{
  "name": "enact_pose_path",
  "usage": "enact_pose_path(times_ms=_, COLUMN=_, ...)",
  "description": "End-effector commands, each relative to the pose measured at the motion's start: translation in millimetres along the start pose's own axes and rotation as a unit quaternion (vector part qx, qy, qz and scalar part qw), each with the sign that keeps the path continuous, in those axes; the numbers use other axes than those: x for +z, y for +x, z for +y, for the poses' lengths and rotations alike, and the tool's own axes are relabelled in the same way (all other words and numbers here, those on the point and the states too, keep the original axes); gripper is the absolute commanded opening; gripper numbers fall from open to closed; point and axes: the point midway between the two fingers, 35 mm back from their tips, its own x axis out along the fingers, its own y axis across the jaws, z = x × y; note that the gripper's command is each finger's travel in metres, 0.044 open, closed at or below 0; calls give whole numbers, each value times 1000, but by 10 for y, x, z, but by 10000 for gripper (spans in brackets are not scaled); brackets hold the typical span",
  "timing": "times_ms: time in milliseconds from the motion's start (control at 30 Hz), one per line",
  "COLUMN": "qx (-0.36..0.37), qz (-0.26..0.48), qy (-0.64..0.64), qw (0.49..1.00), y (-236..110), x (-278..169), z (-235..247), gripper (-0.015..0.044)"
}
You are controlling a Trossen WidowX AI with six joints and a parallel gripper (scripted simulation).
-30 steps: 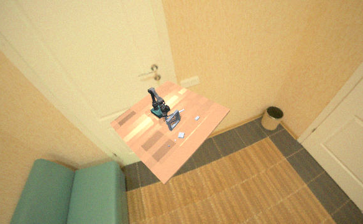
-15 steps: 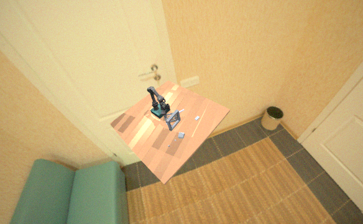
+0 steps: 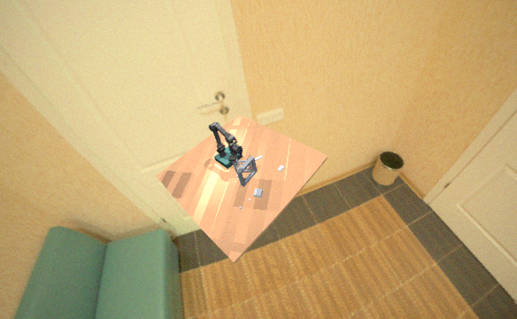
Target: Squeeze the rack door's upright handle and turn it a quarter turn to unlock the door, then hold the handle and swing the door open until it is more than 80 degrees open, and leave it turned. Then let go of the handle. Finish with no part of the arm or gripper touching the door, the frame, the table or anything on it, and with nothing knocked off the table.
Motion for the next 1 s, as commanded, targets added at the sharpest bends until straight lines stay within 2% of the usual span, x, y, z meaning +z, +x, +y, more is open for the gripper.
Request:
enact_pose_path(times_ms=0, qx=-3, qz=-5, qy=31, qw=1000, y=-9, x=20, z=54, gripper=9)
enact_pose_path(times_ms=967, qx=0, qz=-6, qy=227, qw=974, y=-9, x=265, z=563, gripper=9)
